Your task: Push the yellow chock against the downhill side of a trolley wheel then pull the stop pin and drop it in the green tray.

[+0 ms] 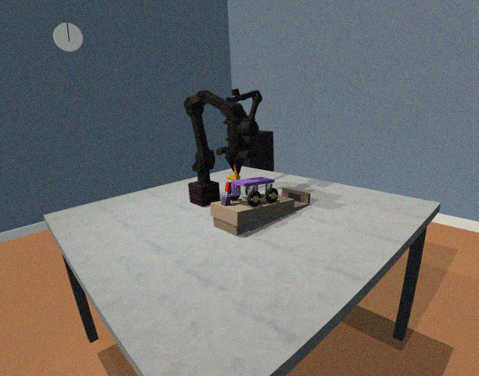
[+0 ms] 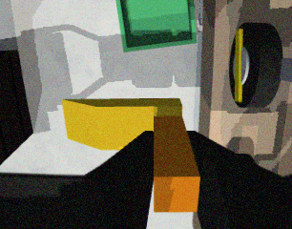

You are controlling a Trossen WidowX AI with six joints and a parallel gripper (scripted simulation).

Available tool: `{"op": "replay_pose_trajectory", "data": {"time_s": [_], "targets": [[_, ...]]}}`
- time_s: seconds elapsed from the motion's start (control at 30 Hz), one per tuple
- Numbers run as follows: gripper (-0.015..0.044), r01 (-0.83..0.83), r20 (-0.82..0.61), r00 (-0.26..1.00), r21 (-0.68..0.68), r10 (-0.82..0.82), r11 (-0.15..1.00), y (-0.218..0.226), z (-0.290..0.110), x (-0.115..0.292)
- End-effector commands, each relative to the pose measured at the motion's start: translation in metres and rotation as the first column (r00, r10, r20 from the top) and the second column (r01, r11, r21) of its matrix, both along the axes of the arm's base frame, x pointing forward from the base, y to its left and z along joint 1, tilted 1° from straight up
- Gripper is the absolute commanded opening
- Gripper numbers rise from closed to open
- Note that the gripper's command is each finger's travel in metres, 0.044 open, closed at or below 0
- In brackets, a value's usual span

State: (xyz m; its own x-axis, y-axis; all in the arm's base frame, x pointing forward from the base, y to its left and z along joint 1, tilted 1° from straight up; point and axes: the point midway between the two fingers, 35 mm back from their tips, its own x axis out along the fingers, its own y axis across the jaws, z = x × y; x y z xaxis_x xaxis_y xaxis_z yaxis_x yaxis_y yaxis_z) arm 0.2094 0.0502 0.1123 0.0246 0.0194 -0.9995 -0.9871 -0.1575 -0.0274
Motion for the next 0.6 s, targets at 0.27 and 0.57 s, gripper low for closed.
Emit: {"op": "replay_pose_trajectory", "data": {"time_s": [0.27,0.57], "targets": [[0.0000,0.005,0.003,1.000,0.004,-0.006,1.000,0.044,-0.002,0.002],[0.0000,0.005,0.003,1.000,0.007,-0.005,1.000,0.079,-0.003,0.004]]}}
